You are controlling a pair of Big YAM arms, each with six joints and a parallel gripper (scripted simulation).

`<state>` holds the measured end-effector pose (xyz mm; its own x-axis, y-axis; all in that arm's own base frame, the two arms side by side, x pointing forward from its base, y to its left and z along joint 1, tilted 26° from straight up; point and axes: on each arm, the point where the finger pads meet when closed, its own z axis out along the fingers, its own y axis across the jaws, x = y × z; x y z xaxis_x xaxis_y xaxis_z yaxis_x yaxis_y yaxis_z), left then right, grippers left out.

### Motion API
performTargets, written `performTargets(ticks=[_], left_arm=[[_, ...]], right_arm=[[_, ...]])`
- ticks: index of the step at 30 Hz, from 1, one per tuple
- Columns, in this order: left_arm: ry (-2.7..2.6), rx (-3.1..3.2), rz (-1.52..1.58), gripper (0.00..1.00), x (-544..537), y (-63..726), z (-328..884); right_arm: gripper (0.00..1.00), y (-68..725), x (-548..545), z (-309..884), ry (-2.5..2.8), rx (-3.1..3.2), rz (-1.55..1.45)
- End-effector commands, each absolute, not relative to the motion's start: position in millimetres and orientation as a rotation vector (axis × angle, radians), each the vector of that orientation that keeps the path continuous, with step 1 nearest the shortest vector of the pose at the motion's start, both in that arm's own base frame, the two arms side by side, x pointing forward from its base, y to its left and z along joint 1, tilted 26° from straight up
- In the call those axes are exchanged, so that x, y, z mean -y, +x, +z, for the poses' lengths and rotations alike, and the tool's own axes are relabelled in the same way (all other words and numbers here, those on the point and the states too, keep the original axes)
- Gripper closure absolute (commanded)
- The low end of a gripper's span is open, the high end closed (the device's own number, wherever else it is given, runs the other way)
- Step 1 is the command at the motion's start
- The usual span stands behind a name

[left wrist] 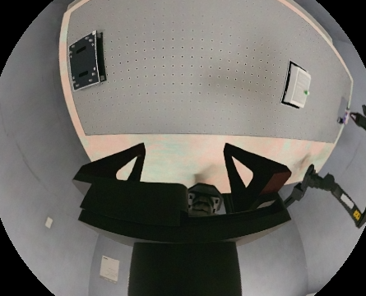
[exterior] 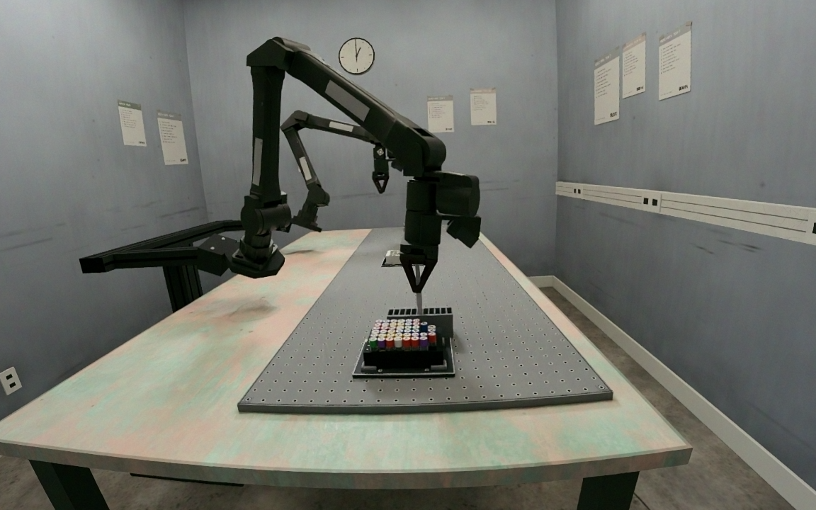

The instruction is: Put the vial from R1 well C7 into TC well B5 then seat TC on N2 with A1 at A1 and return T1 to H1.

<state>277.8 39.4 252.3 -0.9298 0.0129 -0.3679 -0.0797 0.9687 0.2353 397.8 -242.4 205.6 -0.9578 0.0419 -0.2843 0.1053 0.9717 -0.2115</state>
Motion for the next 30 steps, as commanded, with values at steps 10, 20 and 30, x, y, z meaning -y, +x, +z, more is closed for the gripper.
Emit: performTargets(ticks=[10,20,30], left_arm=[[-0.035,-2.707,0.344,0.00,-40,282,268],[-0.035,-2.707,0.344,0.00,-40,282,268],[-0.035,-2.707,0.344,0.00,-40,282,268]], right_arm=[[0.76,398,243,266,0.105,-2.761,-0.376],[0.76,393,237,278,0.104,-2.759,-0.374],[0.76,389,232,290,0.104,-2.758,-0.373]])
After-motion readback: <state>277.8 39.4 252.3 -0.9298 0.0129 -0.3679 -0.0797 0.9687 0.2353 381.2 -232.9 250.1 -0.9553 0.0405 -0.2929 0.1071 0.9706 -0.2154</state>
